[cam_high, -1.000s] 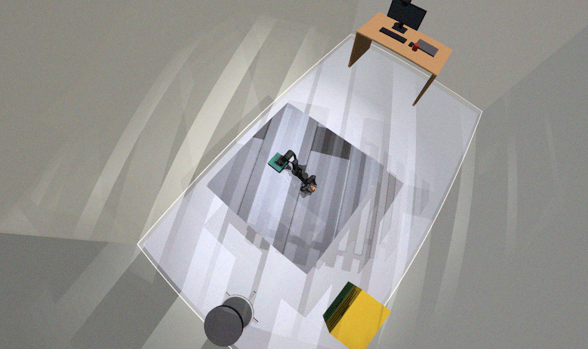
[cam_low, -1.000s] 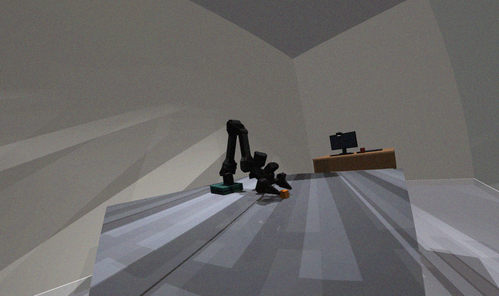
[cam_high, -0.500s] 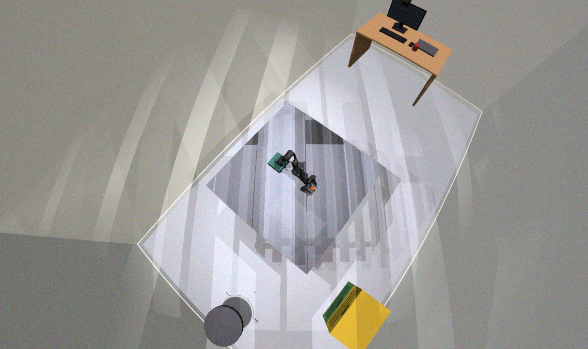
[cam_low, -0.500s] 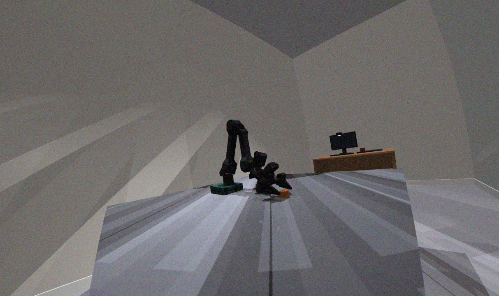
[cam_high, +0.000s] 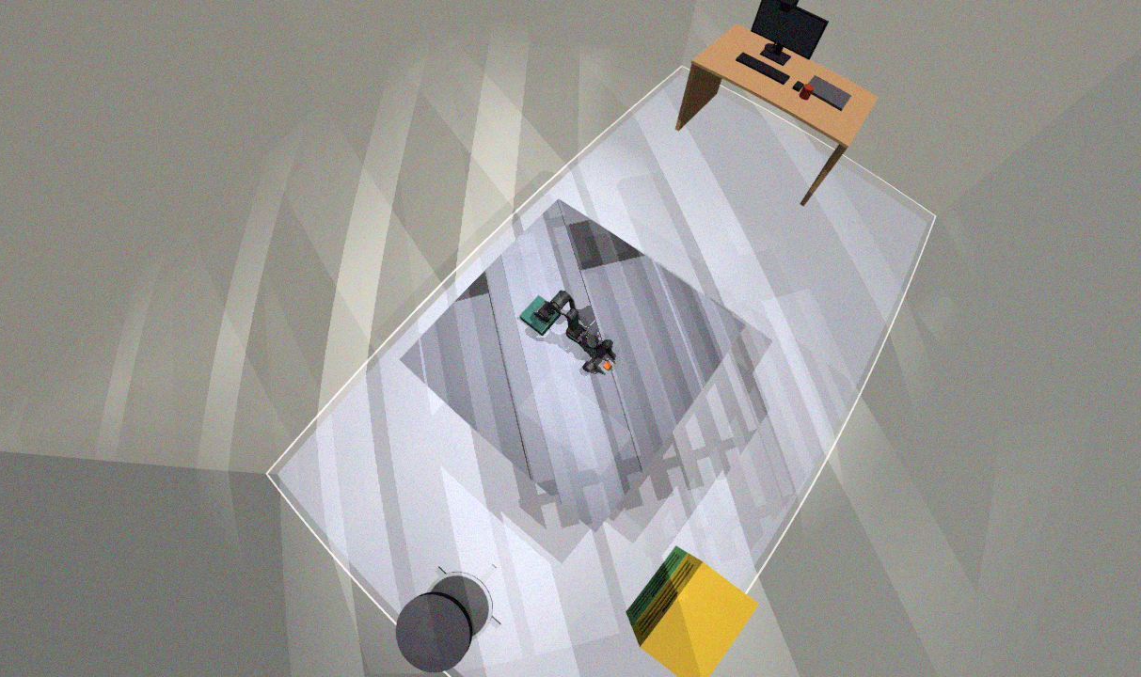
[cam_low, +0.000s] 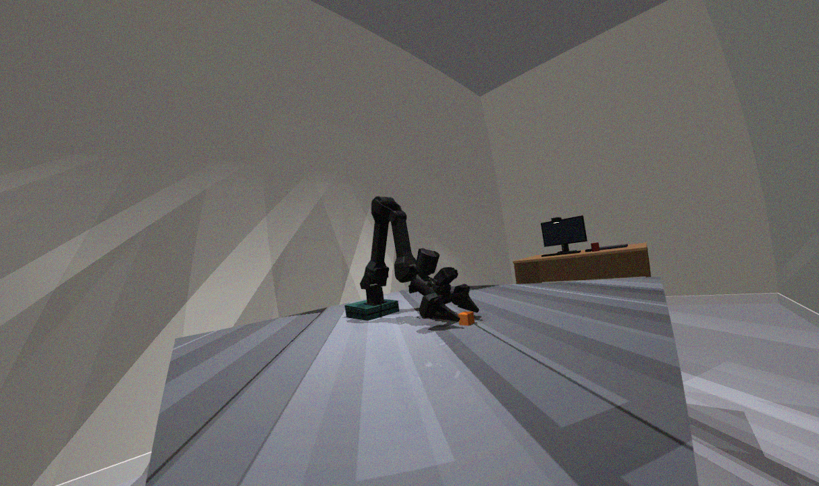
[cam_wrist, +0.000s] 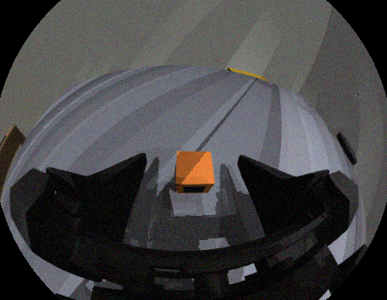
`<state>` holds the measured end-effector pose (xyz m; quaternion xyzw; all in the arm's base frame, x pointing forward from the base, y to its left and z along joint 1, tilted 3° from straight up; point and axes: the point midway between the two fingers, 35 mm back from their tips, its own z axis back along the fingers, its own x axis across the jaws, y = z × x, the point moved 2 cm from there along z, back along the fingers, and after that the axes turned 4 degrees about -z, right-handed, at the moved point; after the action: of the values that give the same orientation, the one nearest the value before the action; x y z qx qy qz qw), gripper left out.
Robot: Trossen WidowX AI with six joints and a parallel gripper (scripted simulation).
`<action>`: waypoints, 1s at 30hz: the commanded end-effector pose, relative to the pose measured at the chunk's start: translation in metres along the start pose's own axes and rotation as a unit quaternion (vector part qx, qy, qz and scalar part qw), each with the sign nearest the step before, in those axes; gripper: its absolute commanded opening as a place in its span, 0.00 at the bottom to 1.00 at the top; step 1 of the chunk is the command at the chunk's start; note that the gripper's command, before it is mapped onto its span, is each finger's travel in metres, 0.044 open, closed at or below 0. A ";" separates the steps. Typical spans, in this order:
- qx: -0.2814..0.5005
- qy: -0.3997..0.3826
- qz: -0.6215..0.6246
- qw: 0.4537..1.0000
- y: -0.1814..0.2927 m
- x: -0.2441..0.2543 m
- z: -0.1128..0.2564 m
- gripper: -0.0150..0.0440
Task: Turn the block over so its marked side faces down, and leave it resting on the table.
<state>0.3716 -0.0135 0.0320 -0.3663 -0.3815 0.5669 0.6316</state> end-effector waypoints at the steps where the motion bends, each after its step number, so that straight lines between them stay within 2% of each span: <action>1: 0.035 0.004 0.000 0.999 -0.010 0.000 -0.006 1.00; 5: 0.112 0.009 0.000 0.994 -0.026 0.001 -0.003 1.00; 9: 0.189 0.015 0.000 0.982 -0.046 0.003 0.018 1.00; 11: 0.190 0.015 0.000 0.982 -0.066 0.004 0.027 1.00; 17: 0.249 0.019 0.000 0.968 -0.065 0.004 0.048 1.00; 30: 0.255 0.019 0.000 0.967 -0.064 0.004 0.050 1.00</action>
<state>0.3656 -0.0133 0.0878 -0.2261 -0.2365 0.6308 0.7036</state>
